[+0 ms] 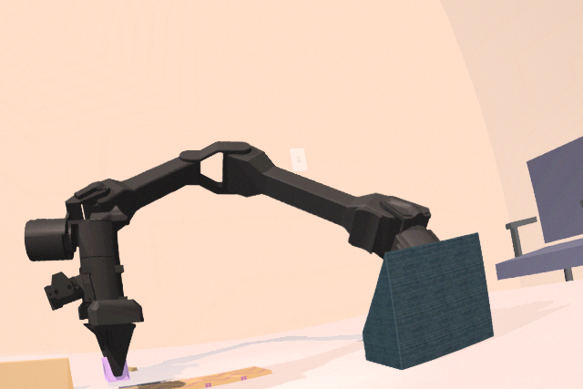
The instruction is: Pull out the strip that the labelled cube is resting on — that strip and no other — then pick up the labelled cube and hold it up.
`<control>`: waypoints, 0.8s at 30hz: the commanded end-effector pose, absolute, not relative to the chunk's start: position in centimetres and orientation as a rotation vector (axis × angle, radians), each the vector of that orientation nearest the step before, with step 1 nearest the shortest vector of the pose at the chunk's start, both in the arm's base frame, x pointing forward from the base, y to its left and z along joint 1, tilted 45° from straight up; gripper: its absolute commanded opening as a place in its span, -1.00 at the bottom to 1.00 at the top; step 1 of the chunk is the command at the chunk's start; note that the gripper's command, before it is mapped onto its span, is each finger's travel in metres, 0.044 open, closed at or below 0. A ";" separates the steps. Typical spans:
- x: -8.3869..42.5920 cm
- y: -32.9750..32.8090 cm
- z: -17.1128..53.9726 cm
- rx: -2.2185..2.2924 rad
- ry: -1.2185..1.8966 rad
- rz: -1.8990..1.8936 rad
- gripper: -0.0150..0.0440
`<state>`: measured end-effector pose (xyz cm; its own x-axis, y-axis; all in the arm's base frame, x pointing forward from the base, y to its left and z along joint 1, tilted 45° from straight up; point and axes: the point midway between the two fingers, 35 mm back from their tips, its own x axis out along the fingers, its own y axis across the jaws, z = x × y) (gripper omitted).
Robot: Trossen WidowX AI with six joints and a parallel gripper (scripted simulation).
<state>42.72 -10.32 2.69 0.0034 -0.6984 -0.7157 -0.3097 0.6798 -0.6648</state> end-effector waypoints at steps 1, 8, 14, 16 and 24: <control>41.3 -9.5 3.0 -0.846 1.597 -0.371 -0.49; 39.0 -8.2 3.6 -0.848 1.600 -0.371 -0.49; 37.9 -7.9 3.5 -0.848 1.601 -0.371 -0.49; 37.2 -7.7 3.4 -0.848 1.601 -0.370 -0.49; 34.5 -7.2 3.0 -0.848 1.603 -0.369 -0.49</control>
<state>35.51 -7.38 3.24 -0.0056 -0.7009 -0.7132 -0.3187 0.6773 -0.6631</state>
